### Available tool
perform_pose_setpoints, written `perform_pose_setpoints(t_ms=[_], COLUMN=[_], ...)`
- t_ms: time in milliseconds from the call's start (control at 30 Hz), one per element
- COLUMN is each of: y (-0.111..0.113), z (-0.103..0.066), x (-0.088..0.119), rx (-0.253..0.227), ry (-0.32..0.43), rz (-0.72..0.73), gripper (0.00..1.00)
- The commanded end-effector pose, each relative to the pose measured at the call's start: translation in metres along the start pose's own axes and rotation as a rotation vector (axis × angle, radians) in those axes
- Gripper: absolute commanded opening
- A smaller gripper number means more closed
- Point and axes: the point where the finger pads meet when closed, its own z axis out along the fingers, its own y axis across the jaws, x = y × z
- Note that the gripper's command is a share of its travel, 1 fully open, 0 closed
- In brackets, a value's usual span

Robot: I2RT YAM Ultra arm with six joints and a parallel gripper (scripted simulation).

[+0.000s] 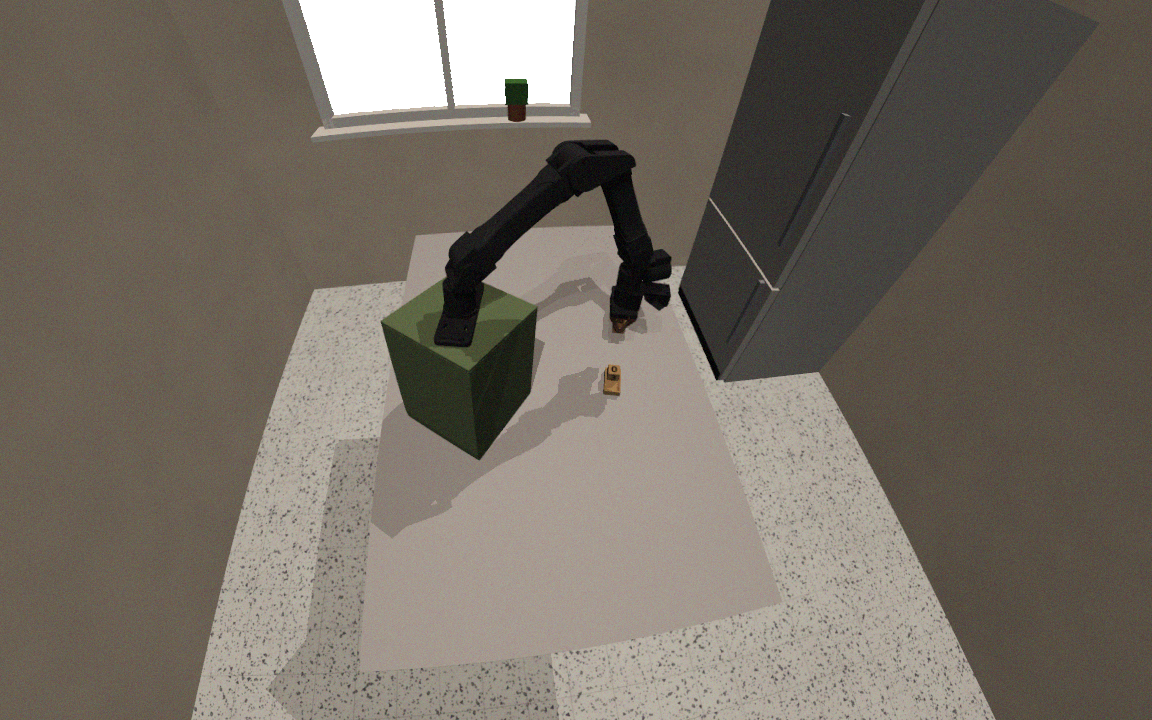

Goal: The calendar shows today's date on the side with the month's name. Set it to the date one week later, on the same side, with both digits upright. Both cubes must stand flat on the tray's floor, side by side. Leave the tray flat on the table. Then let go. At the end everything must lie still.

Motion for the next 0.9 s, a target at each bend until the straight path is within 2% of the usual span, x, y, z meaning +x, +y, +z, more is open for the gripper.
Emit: perform_pose_setpoints(t_ms=[0, 133, 300, 367, 667, 867], y=[0.002, 0.002, 0.002, 0.002, 0.002, 0.002], z=[-0.002, 0.006, 0.025, 0.025, 0.068, 0.087], x=[-0.004, -0.004, -0.004, -0.004, -0.005, -0.005], rx=[-0.006, -0.006, -0.007, -0.007, -0.007, -0.007], ry=[-0.012, -0.012, -0.012, -0.012, -0.012, -0.012], rz=[-0.002, -0.002, -0.002, -0.002, -0.002, -0.002], gripper=[0.27, 0.27, 0.27, 0.27, 0.27, 0.27])
